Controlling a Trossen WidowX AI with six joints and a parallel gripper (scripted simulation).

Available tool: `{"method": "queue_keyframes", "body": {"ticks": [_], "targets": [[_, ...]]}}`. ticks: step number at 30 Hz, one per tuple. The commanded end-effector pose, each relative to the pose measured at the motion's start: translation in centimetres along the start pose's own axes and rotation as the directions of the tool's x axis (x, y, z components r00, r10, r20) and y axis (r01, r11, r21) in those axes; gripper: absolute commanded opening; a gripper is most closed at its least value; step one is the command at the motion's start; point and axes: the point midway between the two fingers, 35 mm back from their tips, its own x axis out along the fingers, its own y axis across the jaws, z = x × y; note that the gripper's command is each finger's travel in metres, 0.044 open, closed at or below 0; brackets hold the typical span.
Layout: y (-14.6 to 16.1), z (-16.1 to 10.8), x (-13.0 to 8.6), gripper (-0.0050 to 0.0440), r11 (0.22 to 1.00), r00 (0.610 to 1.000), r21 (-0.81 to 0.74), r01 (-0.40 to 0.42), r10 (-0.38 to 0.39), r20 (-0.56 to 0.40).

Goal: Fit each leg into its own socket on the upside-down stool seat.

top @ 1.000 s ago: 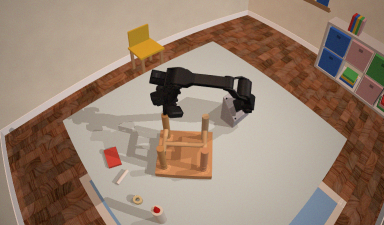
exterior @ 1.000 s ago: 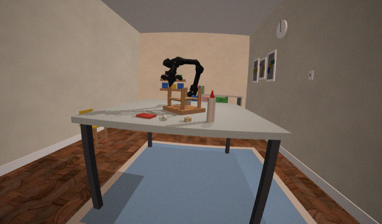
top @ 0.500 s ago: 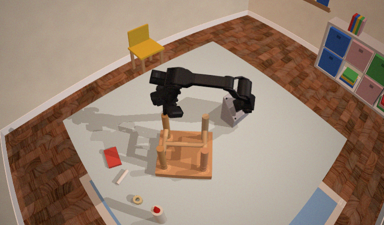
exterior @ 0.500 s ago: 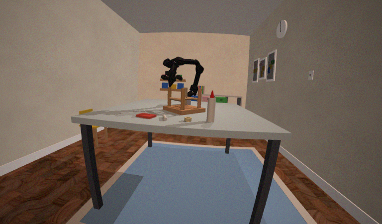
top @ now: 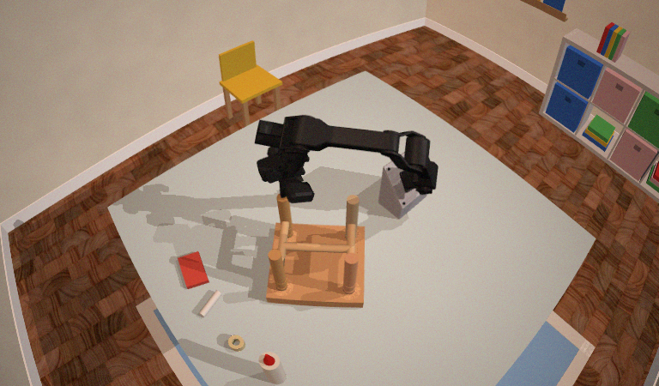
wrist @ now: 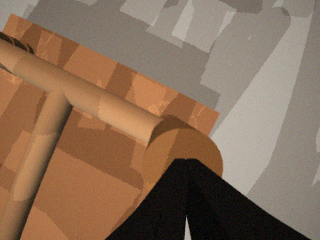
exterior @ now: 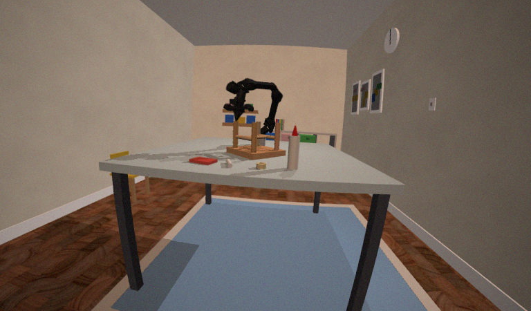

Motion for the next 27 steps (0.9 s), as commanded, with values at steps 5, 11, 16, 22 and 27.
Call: {"method": "queue_keyframes", "body": {"ticks": [5,11,16,22,27], "targets": [[0.0,0.4,-0.8,0.0000,1.000,1.000,-0.003,-0.004,0.004,0.005],[-0.1,0.6,-1.8,0.0000,1.000,1.000,-0.002,-0.004,0.004,0.016],[-0.1,0.7,-2.3,0.0000,1.000,1.000,-0.002,-0.004,0.004,0.022],[0.9,-1.1,-3.6,0.0000,0.999,1.000,-0.040,-0.011,0.011,0.012],[3.4,-5.9,-6.2,0.0000,0.989,0.999,-0.143,-0.037,0.035,-0.014]]}}
